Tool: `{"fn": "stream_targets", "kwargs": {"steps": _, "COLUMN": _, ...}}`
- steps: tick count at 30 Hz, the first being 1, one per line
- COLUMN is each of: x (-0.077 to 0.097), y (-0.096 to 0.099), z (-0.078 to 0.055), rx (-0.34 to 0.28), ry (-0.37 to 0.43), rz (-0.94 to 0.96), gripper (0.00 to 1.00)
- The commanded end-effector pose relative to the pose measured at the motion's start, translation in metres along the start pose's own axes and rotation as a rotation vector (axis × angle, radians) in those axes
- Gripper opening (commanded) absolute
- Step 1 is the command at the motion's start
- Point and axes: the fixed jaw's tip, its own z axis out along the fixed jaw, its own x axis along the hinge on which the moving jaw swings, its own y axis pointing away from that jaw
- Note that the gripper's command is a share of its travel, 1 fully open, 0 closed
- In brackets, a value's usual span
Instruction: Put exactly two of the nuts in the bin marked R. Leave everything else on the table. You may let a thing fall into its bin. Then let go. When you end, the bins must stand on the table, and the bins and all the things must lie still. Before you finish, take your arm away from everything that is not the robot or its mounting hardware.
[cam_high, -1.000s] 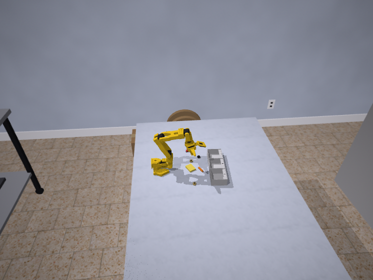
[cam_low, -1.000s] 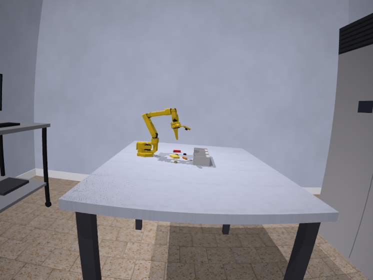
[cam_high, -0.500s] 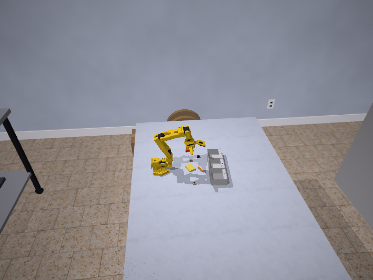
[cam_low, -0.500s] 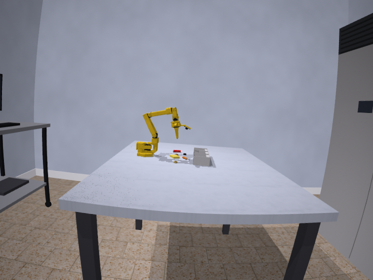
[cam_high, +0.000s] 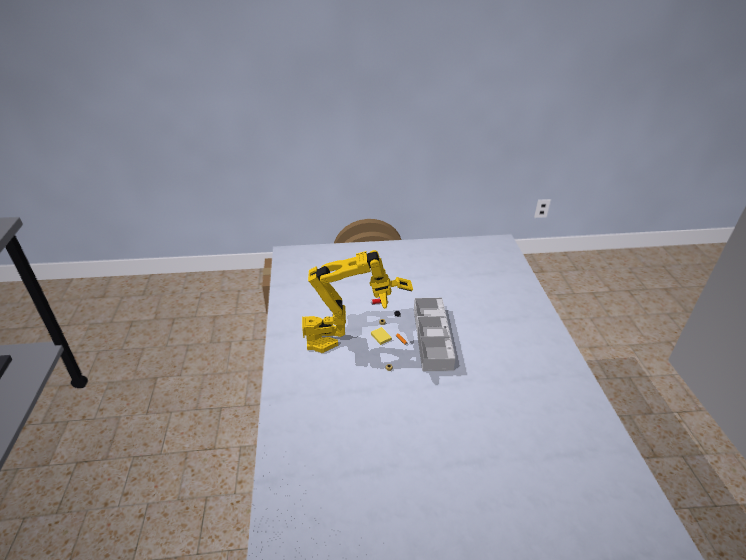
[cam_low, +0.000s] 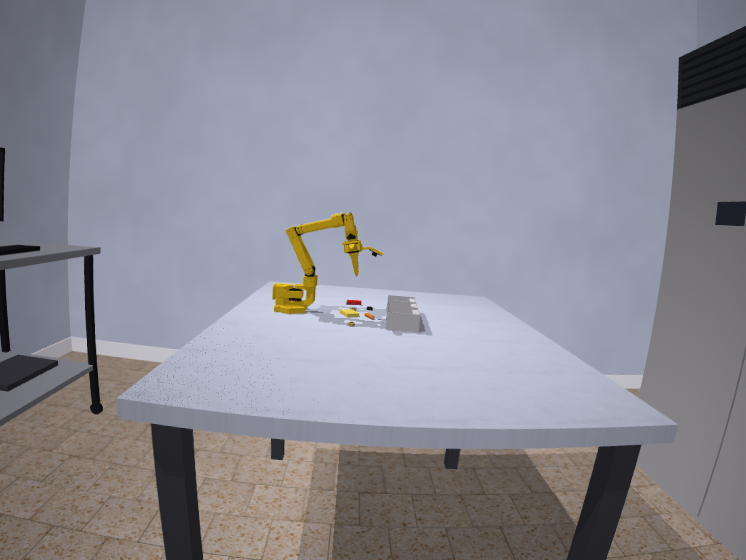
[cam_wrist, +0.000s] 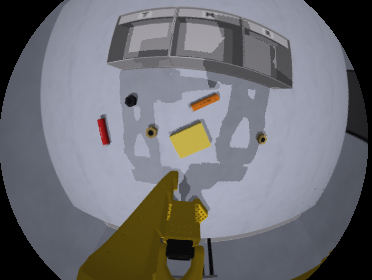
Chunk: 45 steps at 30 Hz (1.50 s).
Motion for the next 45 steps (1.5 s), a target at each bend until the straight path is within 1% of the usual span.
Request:
{"fn": "stream_targets", "kwargs": {"steps": 1, "x": -0.005, "y": 0.001, "z": -0.006, "rx": -0.001, "ry": -0.035, "rz": 0.005, "gripper": 1.00}}
{"fn": "stream_targets", "kwargs": {"steps": 5, "x": -0.006, "y": 0.000, "z": -0.006, "rx": 0.000, "ry": -0.034, "rz": 0.005, "gripper": 1.00}}
{"fn": "stream_targets", "kwargs": {"steps": 8, "x": -0.011, "y": -0.002, "z": -0.006, "rx": 0.003, "ry": -0.049, "rz": 0.008, "gripper": 1.00}}
{"fn": "stream_targets", "kwargs": {"steps": 11, "x": -0.022, "y": -0.006, "z": -0.006, "rx": 0.010, "ry": -0.080, "rz": 0.011, "gripper": 1.00}}
{"fn": "stream_targets", "kwargs": {"steps": 16, "x": -0.046, "y": -0.017, "z": -0.005, "rx": 0.031, "ry": -0.152, "rz": 0.020, "gripper": 1.00}}
{"fn": "stream_targets", "kwargs": {"steps": 18, "x": -0.046, "y": -0.017, "z": -0.005, "rx": 0.031, "ry": -0.152, "rz": 0.020, "gripper": 1.00}}
{"fn": "stream_targets", "kwargs": {"steps": 23, "x": -0.070, "y": -0.030, "z": -0.003, "rx": 0.057, "ry": -0.224, "rz": 0.027, "gripper": 1.00}}
{"fn": "stream_targets", "kwargs": {"steps": 27, "x": -0.082, "y": -0.038, "z": -0.002, "rx": 0.073, "ry": -0.260, "rz": 0.031, "gripper": 1.00}}
{"fn": "stream_targets", "kwargs": {"steps": 31, "x": -0.086, "y": -0.041, "z": -0.002, "rx": 0.079, "ry": -0.273, "rz": 0.032, "gripper": 1.00}}
{"fn": "stream_targets", "kwargs": {"steps": 45, "x": -0.086, "y": -0.041, "z": -0.002, "rx": 0.079, "ry": -0.274, "rz": 0.032, "gripper": 1.00}}
